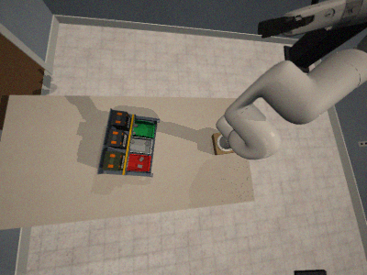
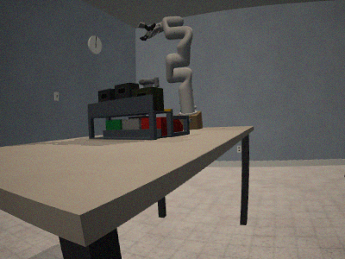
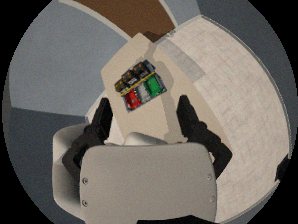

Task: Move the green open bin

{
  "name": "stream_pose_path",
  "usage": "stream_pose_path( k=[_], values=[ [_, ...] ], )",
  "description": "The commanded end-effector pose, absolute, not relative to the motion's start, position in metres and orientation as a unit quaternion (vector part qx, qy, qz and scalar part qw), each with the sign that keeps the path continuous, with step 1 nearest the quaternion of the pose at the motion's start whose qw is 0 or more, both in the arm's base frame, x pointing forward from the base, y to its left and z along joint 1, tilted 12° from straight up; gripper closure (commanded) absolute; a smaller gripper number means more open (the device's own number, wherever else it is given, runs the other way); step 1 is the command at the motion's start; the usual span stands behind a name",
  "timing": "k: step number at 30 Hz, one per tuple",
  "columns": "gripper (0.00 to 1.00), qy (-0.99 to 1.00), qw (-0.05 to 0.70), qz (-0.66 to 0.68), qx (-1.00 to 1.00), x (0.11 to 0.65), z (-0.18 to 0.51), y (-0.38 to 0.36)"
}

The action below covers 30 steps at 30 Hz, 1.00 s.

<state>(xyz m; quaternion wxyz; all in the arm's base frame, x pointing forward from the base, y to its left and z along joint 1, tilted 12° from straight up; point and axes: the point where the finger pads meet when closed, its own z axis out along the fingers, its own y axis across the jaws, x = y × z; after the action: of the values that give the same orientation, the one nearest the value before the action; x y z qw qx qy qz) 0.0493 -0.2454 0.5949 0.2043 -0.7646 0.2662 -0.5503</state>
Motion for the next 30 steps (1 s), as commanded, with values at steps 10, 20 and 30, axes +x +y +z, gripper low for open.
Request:
stream_pose_path(
  k=[10, 20, 30],
  values=[
    [0.00, 0.266, 0.203, -0.550, -0.765, 0.081, 0.615, -0.227],
    [0.00, 0.266, 0.203, -0.550, -0.765, 0.079, 0.614, -0.228],
    [0.00, 0.266, 0.203, -0.550, -0.765, 0.074, 0.610, -0.231]
  ],
)
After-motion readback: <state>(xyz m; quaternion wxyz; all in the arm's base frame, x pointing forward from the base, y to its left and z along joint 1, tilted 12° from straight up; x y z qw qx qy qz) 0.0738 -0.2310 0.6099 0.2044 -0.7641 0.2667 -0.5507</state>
